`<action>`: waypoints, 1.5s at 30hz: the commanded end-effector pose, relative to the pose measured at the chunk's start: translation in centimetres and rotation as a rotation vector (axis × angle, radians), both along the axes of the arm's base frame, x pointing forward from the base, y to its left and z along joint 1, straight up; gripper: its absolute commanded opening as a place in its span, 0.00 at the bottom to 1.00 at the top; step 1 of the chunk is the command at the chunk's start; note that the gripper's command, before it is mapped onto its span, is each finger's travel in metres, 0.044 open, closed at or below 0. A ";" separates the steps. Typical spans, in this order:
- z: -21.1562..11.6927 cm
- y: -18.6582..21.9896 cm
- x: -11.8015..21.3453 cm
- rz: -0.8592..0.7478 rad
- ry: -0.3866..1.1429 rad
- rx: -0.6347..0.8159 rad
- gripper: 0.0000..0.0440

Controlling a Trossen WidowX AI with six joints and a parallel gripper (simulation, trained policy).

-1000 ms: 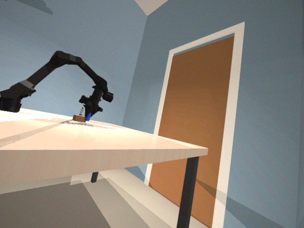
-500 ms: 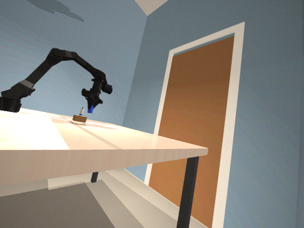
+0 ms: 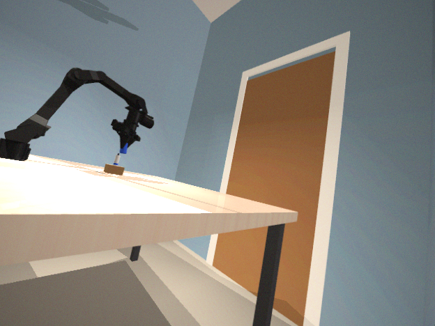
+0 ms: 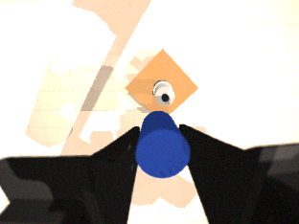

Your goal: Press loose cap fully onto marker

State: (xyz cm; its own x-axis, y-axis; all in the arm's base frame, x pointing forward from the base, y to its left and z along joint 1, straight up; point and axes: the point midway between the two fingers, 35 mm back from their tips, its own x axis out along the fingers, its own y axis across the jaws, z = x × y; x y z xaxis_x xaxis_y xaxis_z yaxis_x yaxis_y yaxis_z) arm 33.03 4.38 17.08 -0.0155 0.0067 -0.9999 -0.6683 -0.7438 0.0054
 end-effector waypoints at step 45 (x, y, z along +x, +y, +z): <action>-7.1 2.0 -2.4 0.150 0.146 0.027 0.17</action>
State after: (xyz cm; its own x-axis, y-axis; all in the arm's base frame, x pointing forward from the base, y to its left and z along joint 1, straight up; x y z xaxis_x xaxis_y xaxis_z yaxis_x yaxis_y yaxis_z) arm 32.04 6.38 11.21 -0.0954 0.0195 -0.9952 -0.5635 -0.8252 0.0378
